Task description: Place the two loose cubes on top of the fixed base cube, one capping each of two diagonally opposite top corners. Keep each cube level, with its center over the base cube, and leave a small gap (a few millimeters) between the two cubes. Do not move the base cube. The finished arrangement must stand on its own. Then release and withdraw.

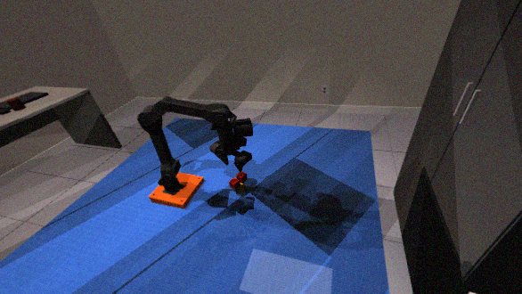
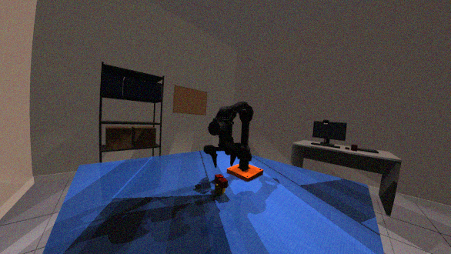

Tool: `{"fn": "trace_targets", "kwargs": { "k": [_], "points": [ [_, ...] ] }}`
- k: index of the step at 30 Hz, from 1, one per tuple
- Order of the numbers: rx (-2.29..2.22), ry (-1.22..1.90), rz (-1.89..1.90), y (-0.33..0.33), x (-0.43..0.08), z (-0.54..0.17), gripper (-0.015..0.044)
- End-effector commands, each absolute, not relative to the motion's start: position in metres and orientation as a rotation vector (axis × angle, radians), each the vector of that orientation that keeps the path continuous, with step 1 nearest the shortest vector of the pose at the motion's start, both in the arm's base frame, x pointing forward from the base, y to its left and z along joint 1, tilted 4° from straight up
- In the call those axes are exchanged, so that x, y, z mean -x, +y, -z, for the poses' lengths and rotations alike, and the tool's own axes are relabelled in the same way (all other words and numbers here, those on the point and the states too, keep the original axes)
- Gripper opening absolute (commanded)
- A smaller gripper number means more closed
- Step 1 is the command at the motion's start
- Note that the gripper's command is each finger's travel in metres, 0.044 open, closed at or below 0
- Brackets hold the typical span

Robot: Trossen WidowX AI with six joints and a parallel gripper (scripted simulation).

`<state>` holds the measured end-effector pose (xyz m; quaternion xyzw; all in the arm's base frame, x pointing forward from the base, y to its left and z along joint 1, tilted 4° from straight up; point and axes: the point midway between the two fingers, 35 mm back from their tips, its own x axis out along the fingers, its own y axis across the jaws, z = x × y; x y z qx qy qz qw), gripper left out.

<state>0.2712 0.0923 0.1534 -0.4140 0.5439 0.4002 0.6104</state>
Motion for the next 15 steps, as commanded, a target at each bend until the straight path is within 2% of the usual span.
{"fn": "trace_targets", "kwargs": {
  "k": [1, 7, 15],
  "points": [
    [0.959, 1.255, -0.938, 0.136, -0.260, -0.154, 0.0400],
    [0.953, 1.252, -0.942, 0.201, -0.229, -0.156, 0.0400],
    [0.953, 1.252, -0.942, 0.203, -0.228, -0.156, 0.0400]
  ]
}}
